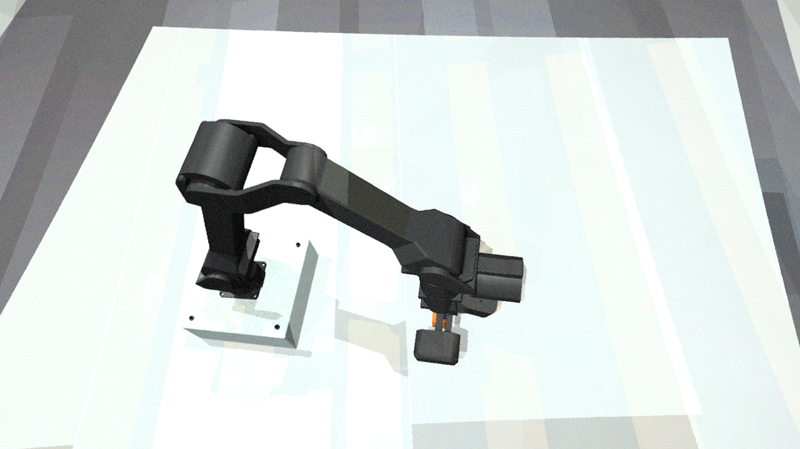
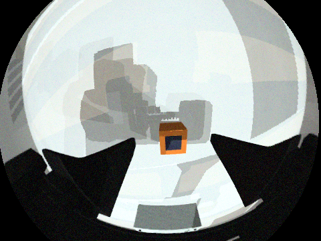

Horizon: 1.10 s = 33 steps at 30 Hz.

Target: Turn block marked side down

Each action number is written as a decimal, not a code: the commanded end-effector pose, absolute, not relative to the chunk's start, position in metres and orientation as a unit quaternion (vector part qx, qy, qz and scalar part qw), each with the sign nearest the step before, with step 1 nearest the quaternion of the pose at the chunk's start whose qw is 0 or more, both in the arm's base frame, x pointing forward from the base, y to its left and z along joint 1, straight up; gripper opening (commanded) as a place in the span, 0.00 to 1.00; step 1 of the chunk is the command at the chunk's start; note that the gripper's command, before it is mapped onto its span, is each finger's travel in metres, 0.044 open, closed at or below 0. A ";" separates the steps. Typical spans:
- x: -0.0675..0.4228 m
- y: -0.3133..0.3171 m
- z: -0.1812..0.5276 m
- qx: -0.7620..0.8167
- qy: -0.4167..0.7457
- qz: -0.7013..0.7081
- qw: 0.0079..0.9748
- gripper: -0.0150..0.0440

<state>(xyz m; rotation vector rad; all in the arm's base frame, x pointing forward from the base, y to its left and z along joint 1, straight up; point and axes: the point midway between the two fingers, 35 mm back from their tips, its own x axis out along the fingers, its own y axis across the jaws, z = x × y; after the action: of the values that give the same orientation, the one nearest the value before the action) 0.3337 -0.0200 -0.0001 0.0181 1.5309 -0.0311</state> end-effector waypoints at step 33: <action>0.331 -0.019 -0.015 0.008 0.698 -0.010 0.716 0.30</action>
<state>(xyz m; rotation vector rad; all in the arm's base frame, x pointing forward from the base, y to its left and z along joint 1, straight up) 0.3309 -0.0196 -0.0144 0.0195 1.5434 -0.0295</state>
